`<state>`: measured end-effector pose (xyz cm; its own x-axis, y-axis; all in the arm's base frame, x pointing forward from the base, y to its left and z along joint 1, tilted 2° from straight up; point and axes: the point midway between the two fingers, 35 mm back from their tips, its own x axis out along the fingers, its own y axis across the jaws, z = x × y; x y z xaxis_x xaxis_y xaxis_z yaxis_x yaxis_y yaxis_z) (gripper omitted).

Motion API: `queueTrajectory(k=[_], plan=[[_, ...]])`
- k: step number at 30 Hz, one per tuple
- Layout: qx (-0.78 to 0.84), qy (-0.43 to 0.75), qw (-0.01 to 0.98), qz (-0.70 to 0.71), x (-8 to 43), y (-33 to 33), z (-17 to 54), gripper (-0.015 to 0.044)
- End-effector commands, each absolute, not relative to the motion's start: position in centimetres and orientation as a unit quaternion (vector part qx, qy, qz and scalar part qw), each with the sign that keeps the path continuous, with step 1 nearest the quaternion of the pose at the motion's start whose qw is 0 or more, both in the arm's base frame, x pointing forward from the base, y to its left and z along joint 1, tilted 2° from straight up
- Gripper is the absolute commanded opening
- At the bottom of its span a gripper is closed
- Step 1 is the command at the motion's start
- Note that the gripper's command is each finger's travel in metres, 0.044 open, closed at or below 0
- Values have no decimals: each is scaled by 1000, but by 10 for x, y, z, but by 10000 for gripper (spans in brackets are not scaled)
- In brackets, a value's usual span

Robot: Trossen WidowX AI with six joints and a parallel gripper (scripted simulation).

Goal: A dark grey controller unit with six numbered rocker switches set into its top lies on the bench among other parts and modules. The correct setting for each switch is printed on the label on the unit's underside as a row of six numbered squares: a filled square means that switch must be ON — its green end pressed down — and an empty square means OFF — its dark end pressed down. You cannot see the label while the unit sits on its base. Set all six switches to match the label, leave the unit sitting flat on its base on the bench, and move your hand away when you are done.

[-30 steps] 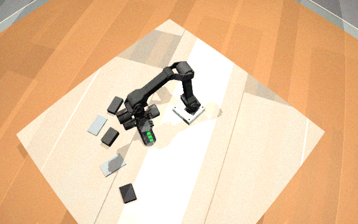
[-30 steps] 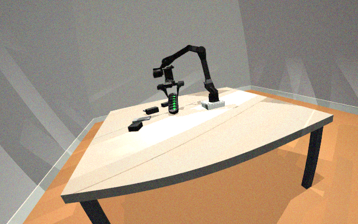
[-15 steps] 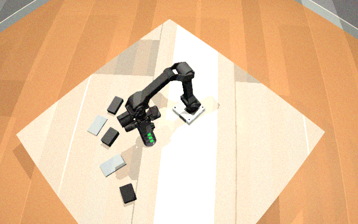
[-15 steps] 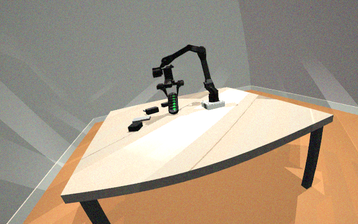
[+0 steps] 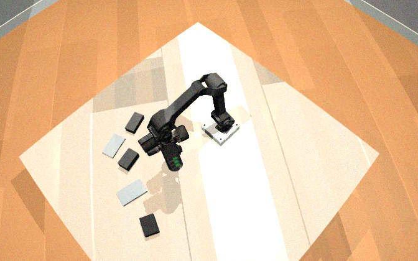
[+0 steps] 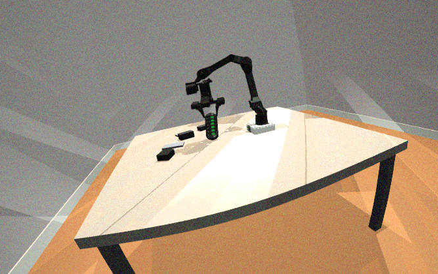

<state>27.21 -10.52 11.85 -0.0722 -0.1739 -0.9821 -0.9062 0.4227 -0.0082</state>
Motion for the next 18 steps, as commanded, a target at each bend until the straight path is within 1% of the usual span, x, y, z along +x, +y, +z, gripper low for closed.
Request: queueTrajectory(k=[1,18], plan=[[-418,647,540,340,276,-99,120,336],[-423,656,529,333,282,-86,123,336]])
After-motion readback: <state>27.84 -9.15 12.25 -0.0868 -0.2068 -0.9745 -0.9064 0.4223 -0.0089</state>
